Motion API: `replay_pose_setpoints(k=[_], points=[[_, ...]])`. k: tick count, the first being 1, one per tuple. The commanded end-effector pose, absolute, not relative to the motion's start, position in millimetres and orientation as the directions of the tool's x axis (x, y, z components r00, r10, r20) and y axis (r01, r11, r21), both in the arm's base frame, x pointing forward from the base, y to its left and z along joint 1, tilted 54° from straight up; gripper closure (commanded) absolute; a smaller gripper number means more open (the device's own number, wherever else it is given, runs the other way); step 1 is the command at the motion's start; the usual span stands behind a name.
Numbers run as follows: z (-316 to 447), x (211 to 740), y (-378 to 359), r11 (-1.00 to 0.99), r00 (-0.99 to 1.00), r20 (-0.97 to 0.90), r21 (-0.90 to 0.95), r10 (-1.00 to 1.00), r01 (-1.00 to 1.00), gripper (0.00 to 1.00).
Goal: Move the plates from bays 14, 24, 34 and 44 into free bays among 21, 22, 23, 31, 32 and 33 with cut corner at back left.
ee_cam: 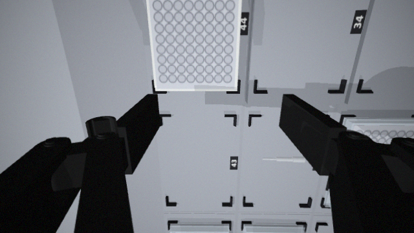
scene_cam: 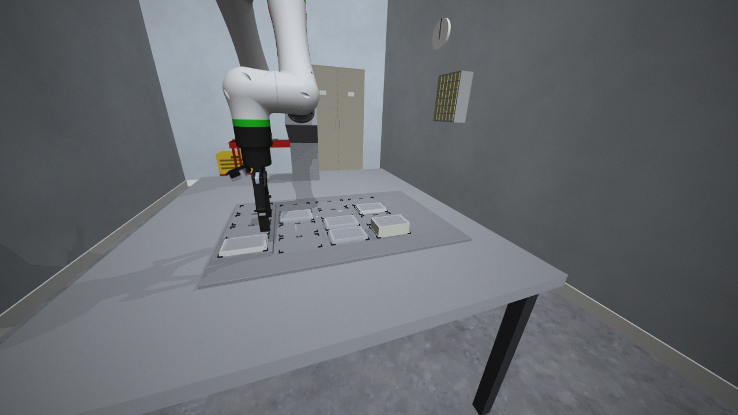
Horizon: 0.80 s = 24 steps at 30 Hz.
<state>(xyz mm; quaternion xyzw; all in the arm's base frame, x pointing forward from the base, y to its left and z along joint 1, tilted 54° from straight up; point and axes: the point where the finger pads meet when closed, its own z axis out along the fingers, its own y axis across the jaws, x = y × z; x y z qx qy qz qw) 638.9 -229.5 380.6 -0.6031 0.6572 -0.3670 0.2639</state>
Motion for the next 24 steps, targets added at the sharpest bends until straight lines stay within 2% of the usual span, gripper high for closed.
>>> replay_pose_setpoints(k=[1,17,24], points=[[386,640,-243,0.003,-0.131,0.094,-0.801,-0.987,-0.599,0.30],[405,643,-295,0.003,-0.131,0.095,-0.801,-0.987,-0.599,0.30],[406,643,-296,0.003,-0.131,0.095,-0.801,-0.987,-0.599,0.30]])
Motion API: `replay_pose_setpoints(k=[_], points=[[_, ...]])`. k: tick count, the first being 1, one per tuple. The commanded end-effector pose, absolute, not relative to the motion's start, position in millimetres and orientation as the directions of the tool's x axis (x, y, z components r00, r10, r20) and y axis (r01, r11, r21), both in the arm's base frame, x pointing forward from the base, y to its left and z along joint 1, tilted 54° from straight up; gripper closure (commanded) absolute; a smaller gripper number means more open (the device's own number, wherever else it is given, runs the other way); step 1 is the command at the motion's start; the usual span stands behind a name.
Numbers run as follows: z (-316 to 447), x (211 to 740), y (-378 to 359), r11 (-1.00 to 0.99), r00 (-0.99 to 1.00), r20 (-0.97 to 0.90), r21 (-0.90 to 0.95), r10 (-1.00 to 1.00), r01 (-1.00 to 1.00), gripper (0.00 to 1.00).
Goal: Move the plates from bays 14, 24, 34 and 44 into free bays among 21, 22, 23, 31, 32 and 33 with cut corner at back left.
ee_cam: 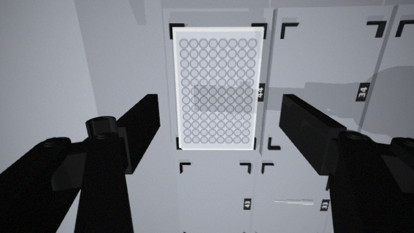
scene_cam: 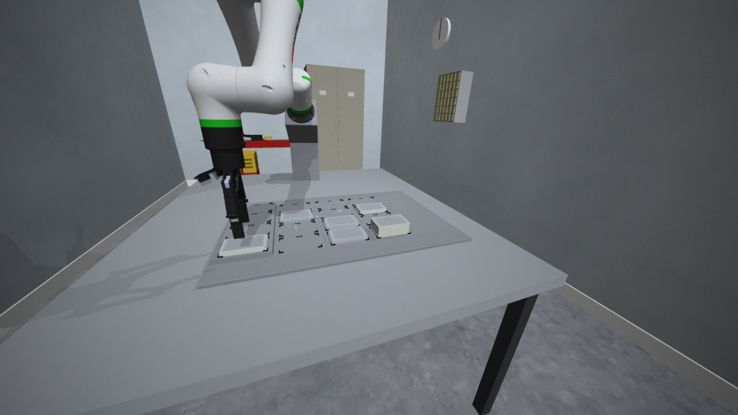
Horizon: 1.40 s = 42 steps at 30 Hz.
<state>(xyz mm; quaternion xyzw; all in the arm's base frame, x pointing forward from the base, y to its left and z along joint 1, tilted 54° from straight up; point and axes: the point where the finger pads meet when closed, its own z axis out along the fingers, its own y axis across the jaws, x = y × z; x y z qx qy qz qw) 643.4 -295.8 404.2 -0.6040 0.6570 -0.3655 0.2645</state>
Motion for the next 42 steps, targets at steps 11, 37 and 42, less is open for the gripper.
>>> replay_pose_setpoints(k=[11,37,42], points=[[399,651,-298,0.003,-0.131,0.095,-0.801,-0.987,-0.599,0.30],[386,670,-302,0.003,-0.131,0.095,-0.801,-0.987,-0.599,0.30],[386,670,-302,0.003,-0.131,0.095,-0.801,-0.987,-0.599,0.30]])
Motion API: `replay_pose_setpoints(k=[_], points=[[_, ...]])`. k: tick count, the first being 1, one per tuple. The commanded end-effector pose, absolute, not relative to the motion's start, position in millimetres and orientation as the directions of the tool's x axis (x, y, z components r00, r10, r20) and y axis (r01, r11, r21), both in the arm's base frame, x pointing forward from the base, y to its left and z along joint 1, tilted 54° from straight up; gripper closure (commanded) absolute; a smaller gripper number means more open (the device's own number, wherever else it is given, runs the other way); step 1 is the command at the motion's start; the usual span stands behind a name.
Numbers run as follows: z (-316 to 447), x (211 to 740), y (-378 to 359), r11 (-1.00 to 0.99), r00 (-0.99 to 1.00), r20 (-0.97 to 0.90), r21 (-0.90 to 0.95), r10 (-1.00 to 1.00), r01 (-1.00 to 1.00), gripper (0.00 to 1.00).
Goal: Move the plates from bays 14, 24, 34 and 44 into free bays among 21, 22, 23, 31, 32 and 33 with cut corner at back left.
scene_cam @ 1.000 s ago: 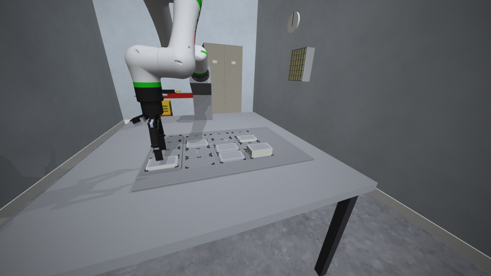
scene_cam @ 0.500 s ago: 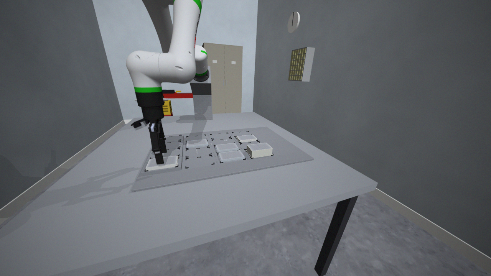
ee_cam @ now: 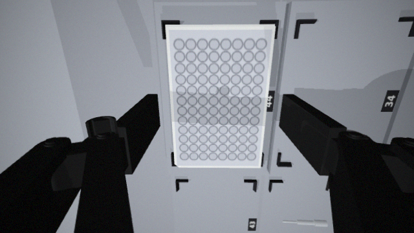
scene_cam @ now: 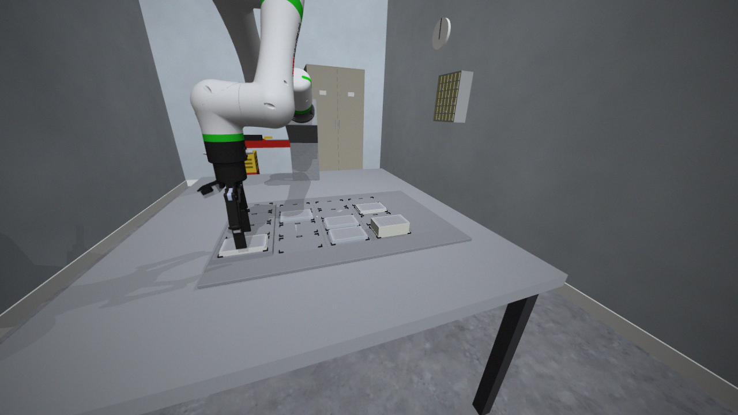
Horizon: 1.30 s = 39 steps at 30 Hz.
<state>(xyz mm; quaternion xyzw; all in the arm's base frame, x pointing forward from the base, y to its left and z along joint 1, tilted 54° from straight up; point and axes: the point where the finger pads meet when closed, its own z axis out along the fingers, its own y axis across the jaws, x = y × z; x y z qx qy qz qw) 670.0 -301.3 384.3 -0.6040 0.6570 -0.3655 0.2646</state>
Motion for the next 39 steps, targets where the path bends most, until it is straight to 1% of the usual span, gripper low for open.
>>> replay_pose_setpoints(k=[1,24,36,39], points=[[386,670,-302,0.003,-0.131,0.095,-0.801,-0.987,-0.599,0.30],[374,686,-305,0.003,-0.131,0.095,-0.801,-0.987,-0.599,0.30],[374,686,-305,0.003,-0.131,0.095,-0.801,-0.987,-0.599,0.30],[374,686,-305,0.003,-0.131,0.095,-0.801,-0.987,-0.599,0.32]])
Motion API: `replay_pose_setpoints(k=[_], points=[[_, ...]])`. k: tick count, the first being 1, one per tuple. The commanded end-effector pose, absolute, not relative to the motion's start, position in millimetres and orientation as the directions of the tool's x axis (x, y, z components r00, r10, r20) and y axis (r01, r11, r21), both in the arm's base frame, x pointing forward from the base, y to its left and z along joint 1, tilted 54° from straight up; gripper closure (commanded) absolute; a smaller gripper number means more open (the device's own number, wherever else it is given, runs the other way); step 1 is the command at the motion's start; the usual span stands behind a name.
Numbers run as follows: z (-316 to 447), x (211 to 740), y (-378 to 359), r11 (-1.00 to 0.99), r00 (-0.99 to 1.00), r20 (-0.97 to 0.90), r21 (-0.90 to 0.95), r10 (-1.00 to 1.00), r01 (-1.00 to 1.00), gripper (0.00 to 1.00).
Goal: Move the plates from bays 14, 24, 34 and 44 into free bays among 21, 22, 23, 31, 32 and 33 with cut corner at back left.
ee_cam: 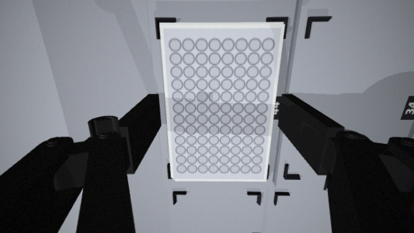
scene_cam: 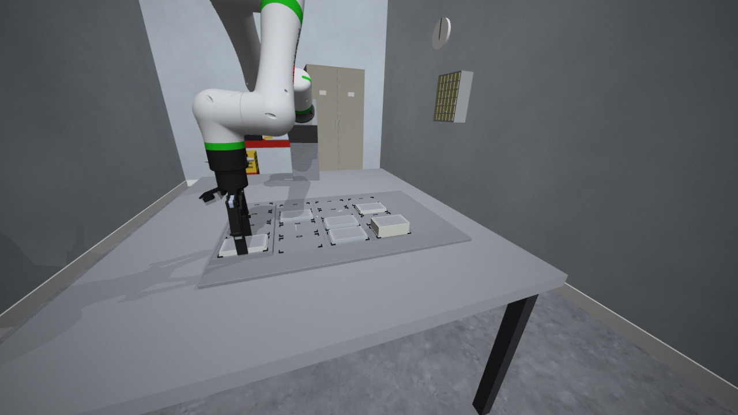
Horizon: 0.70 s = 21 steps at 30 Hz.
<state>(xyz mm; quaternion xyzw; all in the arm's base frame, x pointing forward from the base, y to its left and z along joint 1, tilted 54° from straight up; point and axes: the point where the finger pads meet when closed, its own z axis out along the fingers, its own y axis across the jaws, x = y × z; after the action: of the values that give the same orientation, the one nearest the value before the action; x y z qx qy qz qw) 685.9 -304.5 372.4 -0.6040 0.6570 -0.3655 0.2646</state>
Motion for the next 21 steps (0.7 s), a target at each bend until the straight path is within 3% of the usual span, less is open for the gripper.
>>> replay_pose_setpoints(k=[1,21], points=[[373.9,685.6,-304.8,0.003,-0.131,0.095,-0.801,-0.987,-0.599,0.32],[373.9,685.6,-304.8,0.003,-0.131,0.095,-0.801,-0.987,-0.599,0.38]])
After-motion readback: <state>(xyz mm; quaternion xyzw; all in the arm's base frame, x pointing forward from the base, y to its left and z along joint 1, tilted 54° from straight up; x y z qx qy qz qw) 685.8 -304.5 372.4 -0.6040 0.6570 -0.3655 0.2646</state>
